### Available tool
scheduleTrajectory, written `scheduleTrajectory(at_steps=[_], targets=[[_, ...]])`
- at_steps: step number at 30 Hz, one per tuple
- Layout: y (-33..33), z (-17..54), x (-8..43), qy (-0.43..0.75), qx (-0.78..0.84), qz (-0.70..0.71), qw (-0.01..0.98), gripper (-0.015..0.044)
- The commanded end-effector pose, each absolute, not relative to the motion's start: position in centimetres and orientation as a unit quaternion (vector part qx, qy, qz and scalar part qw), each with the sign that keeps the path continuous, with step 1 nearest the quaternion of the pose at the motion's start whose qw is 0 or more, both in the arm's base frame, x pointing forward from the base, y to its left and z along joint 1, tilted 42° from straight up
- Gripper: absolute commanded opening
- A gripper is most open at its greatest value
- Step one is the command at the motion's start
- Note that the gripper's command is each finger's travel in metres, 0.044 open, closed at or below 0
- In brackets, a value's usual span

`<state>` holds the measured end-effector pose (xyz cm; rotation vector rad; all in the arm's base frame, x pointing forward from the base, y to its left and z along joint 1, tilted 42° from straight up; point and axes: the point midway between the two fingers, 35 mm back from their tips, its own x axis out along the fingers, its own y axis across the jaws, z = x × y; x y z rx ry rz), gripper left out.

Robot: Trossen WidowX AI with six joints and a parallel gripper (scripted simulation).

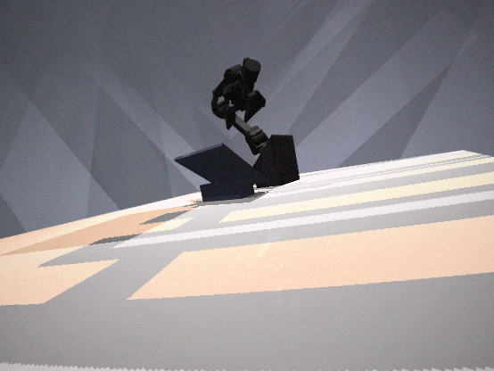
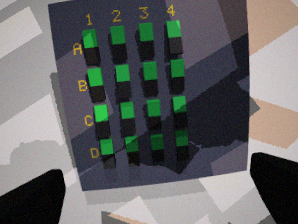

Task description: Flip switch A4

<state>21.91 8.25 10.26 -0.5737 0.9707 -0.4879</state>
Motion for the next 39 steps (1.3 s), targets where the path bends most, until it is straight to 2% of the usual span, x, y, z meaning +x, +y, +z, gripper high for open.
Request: scheduleTrajectory(at_steps=[1,11,15,39], targets=[[8.2,10.2,22.0,0.456,-0.269,-0.228,0.817,0.0374],[1.4,9.0,30.0,0.460,-0.281,-0.218,0.814,0.0111],[0.7,9.1,30.4,0.458,-0.284,-0.220,0.813,0.0006],[-1.5,6.9,32.0,0.446,-0.288,-0.217,0.819,0.0000]])
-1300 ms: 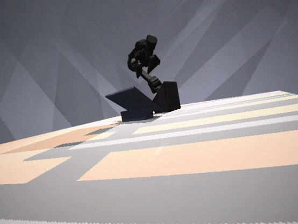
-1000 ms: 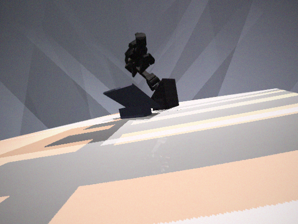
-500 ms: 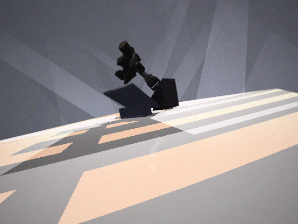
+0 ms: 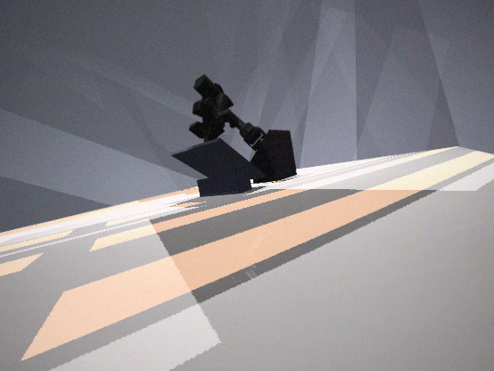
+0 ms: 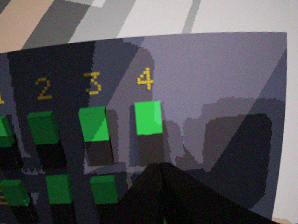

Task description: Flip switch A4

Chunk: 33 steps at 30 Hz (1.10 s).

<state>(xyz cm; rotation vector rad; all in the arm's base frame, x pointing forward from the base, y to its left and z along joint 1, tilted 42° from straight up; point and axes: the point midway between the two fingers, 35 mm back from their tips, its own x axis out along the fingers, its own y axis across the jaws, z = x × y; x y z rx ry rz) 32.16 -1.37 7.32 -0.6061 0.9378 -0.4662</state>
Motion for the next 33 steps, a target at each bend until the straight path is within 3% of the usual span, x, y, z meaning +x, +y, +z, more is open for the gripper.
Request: scheduleTrajectory(at_steps=[1,33], targets=[[-1.5,6.9,32.0,0.446,-0.288,-0.217,0.819,0.0000],[-3.0,5.5,33.2,0.445,-0.288,-0.217,0.819,0.0000]])
